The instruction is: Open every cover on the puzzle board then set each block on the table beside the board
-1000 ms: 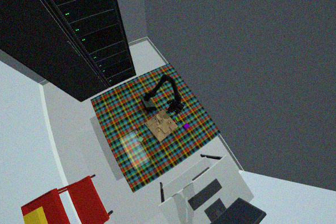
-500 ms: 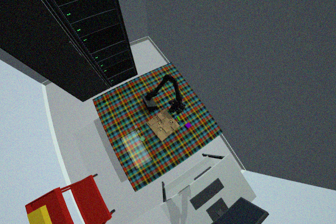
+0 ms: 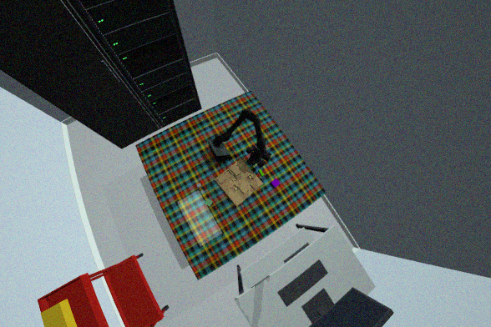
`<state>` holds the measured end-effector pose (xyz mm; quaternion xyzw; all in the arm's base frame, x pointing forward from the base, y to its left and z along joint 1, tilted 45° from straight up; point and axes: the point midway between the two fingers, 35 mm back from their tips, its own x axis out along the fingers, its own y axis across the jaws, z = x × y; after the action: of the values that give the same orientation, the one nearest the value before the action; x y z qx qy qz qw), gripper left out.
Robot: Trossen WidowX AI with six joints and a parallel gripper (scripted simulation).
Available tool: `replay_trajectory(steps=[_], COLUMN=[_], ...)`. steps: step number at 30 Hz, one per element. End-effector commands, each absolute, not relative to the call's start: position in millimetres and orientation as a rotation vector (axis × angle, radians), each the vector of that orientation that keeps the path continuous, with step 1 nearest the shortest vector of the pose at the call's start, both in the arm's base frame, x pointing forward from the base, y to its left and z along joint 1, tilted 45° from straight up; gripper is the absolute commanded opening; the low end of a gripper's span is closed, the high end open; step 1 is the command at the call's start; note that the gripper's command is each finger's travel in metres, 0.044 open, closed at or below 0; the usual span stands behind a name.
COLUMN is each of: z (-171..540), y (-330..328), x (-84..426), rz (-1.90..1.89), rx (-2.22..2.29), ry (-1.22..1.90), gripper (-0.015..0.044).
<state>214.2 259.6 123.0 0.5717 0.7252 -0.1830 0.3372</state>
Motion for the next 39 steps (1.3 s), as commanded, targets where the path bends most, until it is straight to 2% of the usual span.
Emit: replay_trajectory(steps=[1, 27, 39], z=[115, 92, 95], y=[265, 289, 288], x=[212, 202, 203], rz=[-0.487, -0.483, -0.475], rx=[1.488, 1.495, 1.495], ry=[1.892, 1.897, 1.898], gripper=[0.0080, 0.0080, 0.0395])
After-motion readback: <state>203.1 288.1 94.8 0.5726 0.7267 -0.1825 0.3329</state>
